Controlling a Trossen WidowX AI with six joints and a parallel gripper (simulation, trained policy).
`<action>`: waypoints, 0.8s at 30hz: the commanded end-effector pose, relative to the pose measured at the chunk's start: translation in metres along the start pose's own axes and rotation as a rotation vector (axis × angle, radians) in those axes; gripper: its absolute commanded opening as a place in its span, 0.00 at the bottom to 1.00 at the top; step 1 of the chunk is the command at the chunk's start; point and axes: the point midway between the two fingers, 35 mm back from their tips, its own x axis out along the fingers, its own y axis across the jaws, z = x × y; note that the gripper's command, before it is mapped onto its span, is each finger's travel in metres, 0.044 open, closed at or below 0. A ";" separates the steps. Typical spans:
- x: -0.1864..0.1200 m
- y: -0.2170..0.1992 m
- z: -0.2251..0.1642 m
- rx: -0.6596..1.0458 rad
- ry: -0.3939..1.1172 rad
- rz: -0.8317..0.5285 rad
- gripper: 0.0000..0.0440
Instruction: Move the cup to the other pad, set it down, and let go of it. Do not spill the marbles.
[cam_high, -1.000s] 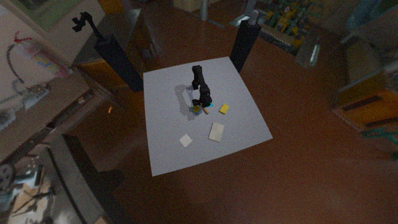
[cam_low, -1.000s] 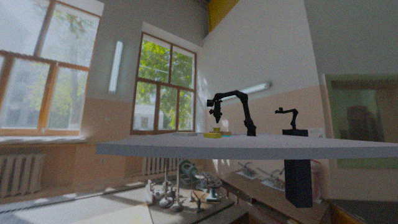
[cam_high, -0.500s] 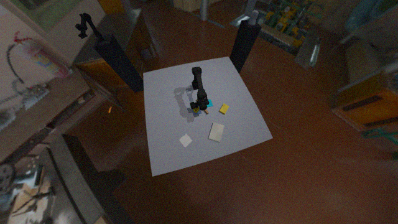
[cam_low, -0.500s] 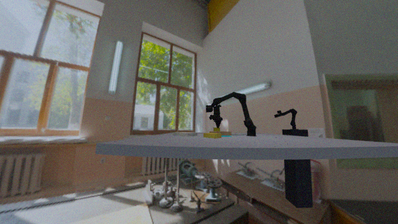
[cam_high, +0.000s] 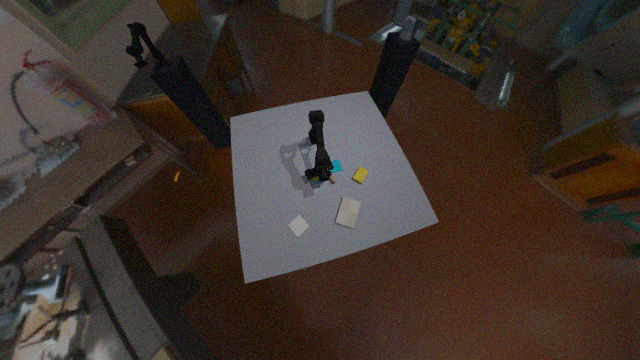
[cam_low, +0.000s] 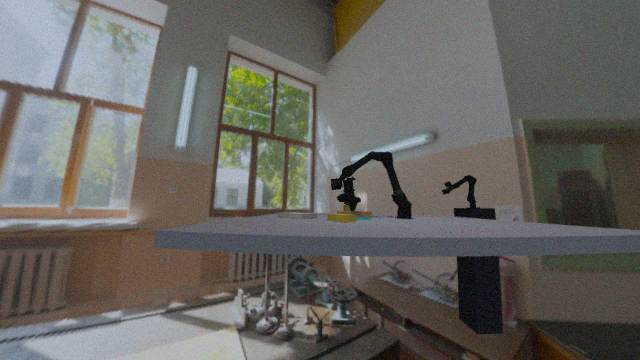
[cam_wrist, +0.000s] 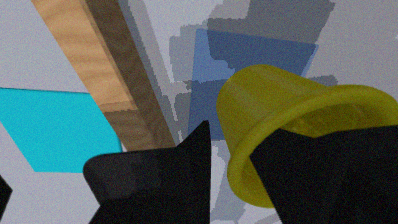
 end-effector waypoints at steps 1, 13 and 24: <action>0.008 0.000 -0.002 -0.050 0.015 0.008 0.08; -0.014 0.001 -0.006 -0.172 0.002 0.013 0.02; -0.049 0.018 -0.006 -0.229 -0.040 0.017 0.02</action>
